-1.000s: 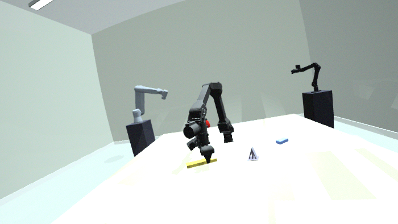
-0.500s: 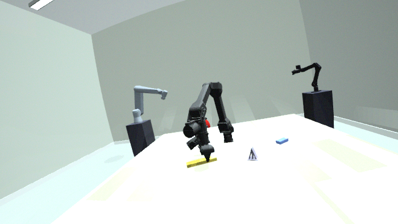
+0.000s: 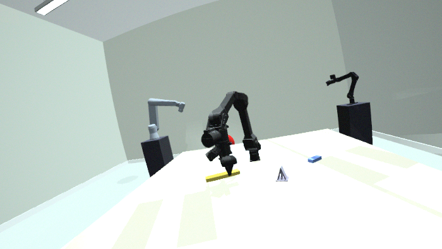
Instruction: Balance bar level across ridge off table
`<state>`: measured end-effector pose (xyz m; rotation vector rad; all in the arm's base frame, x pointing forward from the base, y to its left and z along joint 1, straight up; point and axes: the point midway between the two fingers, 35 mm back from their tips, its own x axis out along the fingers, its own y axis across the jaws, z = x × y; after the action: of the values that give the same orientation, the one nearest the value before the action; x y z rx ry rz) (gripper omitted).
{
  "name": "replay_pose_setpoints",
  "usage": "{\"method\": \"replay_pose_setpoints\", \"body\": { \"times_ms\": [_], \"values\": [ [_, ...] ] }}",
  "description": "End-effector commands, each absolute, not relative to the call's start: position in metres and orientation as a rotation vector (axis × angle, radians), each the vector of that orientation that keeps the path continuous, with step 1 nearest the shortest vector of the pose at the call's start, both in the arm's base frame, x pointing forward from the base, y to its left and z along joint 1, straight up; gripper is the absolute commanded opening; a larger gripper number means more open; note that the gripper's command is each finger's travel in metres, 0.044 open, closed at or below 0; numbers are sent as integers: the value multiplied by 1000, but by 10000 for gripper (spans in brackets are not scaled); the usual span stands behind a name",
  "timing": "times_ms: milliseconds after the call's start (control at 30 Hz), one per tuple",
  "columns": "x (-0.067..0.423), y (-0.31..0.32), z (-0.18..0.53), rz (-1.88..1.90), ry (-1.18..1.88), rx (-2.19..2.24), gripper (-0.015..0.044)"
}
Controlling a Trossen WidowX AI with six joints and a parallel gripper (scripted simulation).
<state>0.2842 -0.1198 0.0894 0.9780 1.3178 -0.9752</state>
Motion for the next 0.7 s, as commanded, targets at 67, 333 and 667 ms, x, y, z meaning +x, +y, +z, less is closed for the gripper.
{"method": "replay_pose_setpoints", "body": {
  "times_ms": [67,333,667],
  "values": [
    [285,-120,104,-970,1315,977,0],
    [284,-119,125,-969,1316,977,0],
    [280,-117,151,-968,1317,977,0]
  ]
}}
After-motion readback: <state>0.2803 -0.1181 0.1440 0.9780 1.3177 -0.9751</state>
